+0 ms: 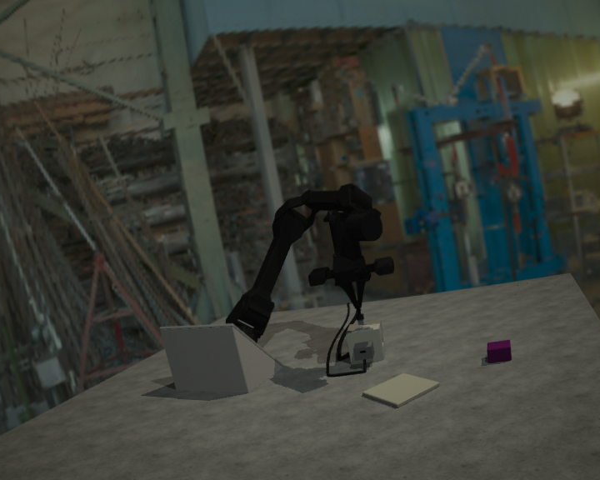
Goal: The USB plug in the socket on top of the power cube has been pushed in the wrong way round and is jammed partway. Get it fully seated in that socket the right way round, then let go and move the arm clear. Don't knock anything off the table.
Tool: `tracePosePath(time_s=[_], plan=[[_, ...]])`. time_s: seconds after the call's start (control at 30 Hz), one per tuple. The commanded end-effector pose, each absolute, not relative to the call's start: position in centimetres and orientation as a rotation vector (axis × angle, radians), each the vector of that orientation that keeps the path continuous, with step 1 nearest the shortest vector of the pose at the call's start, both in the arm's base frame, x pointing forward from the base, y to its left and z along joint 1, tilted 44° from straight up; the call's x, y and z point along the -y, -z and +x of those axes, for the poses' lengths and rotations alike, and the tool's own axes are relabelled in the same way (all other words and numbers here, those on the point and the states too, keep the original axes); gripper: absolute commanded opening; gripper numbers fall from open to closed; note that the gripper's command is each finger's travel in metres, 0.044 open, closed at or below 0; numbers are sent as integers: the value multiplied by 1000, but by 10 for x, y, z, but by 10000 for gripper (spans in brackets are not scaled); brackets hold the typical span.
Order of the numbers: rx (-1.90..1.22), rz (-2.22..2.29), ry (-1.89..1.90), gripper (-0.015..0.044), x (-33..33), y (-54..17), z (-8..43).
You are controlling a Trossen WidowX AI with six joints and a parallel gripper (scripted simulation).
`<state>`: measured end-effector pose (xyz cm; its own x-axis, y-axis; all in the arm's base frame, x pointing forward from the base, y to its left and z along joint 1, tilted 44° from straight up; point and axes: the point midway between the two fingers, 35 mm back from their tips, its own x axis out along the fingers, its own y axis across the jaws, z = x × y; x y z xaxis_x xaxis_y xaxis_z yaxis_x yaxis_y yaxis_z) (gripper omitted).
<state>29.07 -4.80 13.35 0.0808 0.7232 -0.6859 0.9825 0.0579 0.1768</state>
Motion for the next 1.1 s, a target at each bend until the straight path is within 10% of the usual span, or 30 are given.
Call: tracePosePath(time_s=[0.0,1.07], plan=[[-1701,1724,503,0,47,-134,291],[-1717,1727,472,0,43,-132,292]])
